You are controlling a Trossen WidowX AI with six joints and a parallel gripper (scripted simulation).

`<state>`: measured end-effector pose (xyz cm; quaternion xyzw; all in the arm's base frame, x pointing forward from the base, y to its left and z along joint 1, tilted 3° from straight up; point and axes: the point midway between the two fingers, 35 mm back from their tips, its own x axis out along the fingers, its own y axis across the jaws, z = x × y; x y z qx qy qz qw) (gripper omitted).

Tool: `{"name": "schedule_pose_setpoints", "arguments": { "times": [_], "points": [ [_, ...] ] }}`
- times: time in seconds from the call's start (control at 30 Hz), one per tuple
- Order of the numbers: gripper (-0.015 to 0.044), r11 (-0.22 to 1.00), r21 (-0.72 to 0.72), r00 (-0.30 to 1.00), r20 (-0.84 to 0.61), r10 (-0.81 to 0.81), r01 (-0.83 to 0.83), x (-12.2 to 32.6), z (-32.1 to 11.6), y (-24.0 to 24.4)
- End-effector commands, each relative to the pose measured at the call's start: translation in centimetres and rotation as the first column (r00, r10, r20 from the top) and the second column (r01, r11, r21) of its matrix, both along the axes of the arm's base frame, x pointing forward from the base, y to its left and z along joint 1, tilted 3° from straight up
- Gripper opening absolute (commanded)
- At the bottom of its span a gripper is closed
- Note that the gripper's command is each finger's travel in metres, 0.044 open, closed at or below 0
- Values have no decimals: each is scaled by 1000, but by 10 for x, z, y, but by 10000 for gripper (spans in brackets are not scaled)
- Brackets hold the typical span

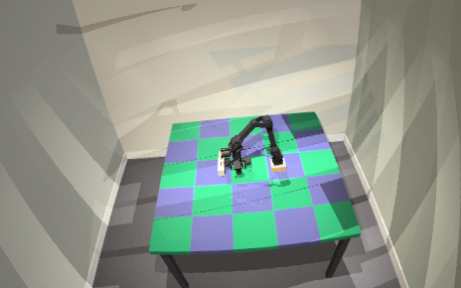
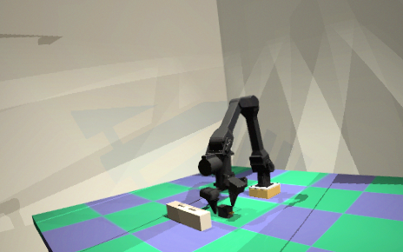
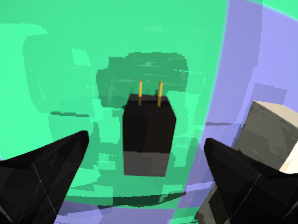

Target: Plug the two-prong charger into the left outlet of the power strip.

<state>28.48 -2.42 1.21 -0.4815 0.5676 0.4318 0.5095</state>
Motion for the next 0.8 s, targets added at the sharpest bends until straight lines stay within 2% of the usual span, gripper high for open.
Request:
{"name": "schedule_pose_setpoints", "arguments": {
  "times": [0.0,0.27,0.67,0.77],
  "points": [
    [440,1000,5,1000,0,5,-5,0,-7,0],
    [440,1000,5,1000,-1,5,-5,-1,-18,0],
    [125,1000,0,1000,-1,0,0,-1,-14,0],
    [105,1000,0,1000,-1,0,0,-1,-14,0]
  ]
}}
